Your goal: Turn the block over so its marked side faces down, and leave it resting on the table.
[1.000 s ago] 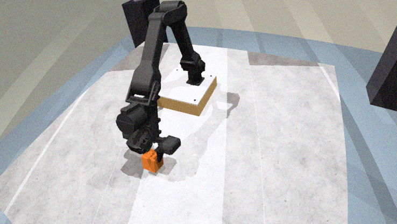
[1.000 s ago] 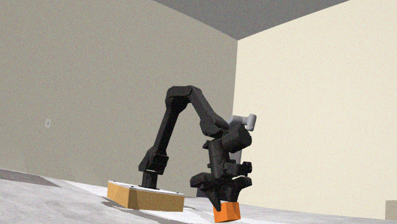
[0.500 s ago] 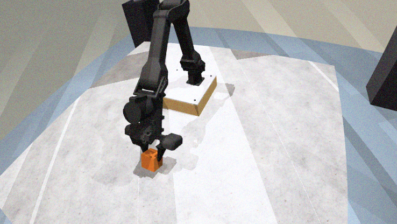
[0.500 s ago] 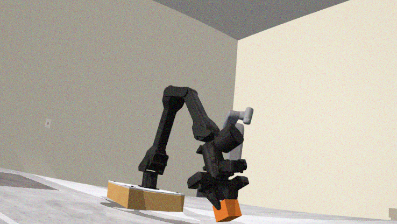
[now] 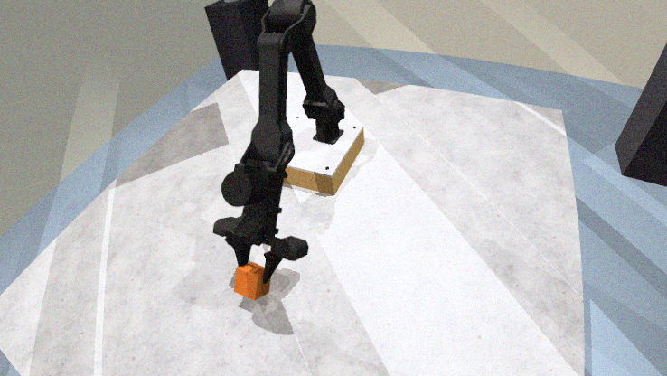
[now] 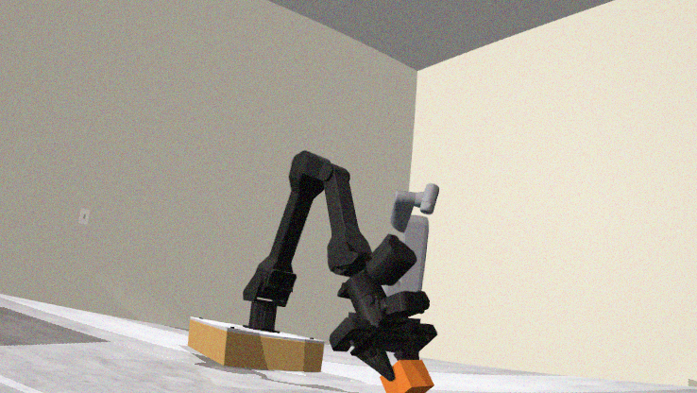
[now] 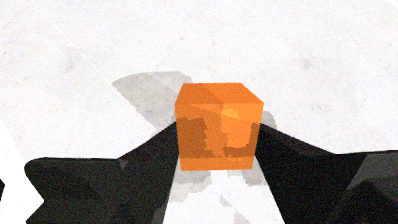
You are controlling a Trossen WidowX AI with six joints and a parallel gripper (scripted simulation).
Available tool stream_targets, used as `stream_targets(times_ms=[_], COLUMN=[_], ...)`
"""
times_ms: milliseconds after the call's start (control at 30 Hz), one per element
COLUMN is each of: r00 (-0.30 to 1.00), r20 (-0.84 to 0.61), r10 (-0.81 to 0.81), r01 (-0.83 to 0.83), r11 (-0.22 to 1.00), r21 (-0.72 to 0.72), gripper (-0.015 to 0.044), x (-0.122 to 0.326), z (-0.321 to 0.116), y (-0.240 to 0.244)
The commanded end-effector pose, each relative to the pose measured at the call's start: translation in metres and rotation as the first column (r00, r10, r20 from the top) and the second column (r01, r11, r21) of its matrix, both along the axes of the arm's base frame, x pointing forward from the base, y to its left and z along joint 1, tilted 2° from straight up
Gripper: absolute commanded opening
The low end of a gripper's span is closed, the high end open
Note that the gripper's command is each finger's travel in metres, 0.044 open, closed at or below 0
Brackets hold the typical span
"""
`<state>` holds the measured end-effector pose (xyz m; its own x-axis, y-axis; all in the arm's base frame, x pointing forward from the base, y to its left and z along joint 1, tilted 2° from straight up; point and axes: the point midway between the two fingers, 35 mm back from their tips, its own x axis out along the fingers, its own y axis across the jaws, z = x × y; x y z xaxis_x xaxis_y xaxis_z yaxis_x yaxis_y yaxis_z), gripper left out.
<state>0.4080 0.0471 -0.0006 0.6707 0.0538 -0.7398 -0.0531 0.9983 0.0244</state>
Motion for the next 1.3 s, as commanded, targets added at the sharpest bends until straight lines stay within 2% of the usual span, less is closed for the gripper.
stream_targets(times_ms=[0, 533, 1233, 1267], r00=[0.998, 0.956, 0.943, 0.943], r20=[0.059, 0.294, 0.331, 0.331], r10=[-0.007, -0.018, -0.02, -0.02], r01=[0.007, 0.013, 0.014, 0.014], r11=[1.0, 1.0, 1.0, 1.0], r21=[0.002, 0.019, 0.022, 0.022], gripper=[0.0, 0.0, 0.0, 0.0026], x=[-0.001, -0.014, -0.016, -0.016], z=[-0.007, -0.009, -0.005, -0.005], y=[0.0, -0.002, -0.002, -0.002])
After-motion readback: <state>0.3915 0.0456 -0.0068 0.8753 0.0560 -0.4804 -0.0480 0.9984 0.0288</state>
